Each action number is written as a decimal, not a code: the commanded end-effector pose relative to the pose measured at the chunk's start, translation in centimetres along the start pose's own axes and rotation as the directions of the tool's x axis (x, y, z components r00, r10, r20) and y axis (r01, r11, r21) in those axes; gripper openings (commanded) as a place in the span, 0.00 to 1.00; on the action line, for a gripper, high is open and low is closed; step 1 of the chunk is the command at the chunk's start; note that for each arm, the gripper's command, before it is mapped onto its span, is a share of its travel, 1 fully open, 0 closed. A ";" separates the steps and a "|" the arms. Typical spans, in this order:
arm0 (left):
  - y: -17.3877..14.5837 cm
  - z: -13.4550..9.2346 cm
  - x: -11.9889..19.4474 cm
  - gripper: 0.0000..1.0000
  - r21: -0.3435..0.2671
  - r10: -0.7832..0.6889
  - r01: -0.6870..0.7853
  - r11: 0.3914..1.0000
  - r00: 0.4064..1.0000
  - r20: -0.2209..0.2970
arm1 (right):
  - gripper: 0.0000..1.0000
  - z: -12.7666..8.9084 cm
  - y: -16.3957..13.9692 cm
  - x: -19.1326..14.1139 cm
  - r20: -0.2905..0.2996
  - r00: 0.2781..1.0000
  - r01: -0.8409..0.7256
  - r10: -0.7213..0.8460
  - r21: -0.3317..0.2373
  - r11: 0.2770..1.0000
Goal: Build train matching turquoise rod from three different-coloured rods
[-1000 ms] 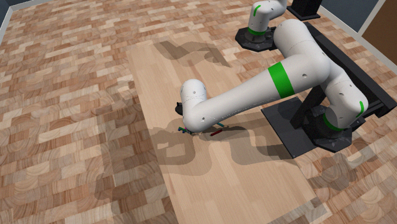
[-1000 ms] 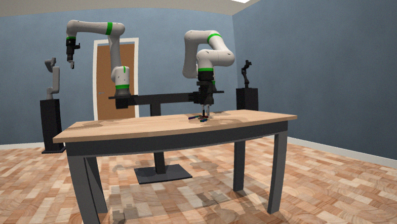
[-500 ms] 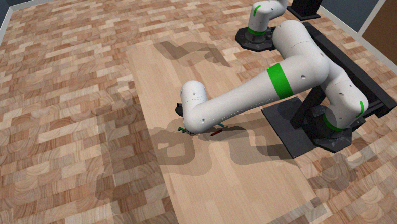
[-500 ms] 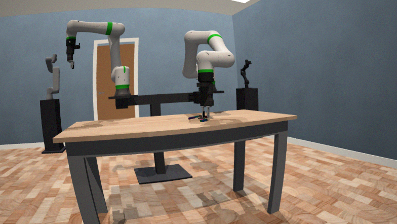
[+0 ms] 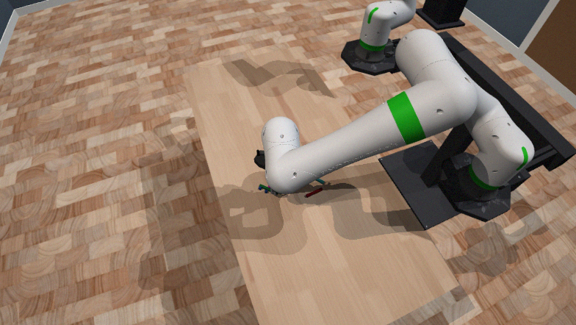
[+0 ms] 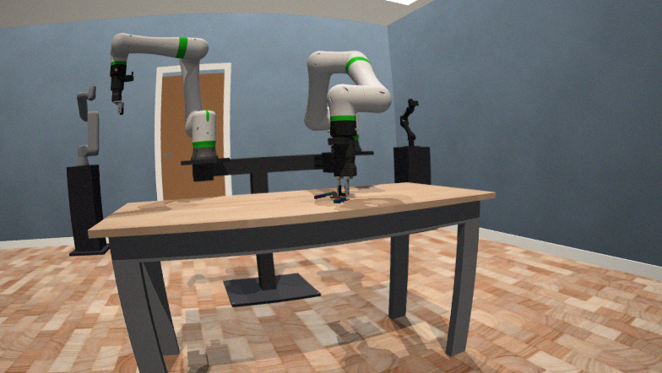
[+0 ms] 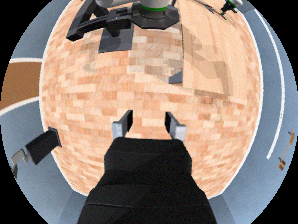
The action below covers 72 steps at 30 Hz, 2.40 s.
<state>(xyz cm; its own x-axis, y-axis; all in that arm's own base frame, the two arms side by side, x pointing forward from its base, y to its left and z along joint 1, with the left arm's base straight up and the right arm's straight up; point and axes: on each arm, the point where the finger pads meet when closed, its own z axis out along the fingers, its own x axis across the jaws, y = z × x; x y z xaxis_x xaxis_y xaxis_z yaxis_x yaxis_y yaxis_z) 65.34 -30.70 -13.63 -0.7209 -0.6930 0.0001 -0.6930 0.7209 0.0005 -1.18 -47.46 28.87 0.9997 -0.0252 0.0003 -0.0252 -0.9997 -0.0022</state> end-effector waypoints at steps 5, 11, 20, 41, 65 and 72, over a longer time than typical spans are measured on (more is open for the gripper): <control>-0.1 0.1 0.0 0.54 0.002 0.000 0.000 1.000 1.000 0.001 | 1.00 -0.1 0.0 0.0 0.000 1.000 0.000 0.000 -0.002 1.000; -0.1 0.4 0.0 0.54 0.002 0.000 0.000 1.000 1.000 0.001 | 1.00 -0.1 0.0 0.0 0.000 1.000 0.000 0.000 -0.002 1.000; -0.1 1.1 0.0 0.54 0.002 0.000 0.000 1.000 1.000 0.001 | 1.00 -0.1 0.0 0.0 0.000 1.000 0.000 0.000 -0.002 1.000; -0.1 1.3 0.0 0.54 0.002 0.000 0.000 1.000 1.000 0.001 | 1.00 -0.1 0.0 0.0 0.000 1.000 0.000 0.000 -0.002 1.000; -0.1 1.3 0.0 0.24 0.002 0.000 0.000 1.000 1.000 0.001 | 1.00 -0.1 0.0 0.0 0.000 1.000 0.000 0.000 -0.002 1.000; -0.1 1.3 0.0 0.24 0.002 0.000 0.000 1.000 1.000 0.001 | 1.00 -0.1 0.0 0.0 0.000 1.000 0.000 0.000 -0.002 1.000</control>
<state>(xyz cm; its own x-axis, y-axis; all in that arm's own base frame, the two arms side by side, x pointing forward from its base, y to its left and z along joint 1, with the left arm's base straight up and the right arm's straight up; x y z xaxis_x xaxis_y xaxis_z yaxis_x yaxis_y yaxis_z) 65.34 -30.70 -15.10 -0.7209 -0.6930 0.0001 -0.6930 0.7209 0.0005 -1.18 -47.46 28.87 0.9997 -0.0252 0.0003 -0.0252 -0.9997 -0.0022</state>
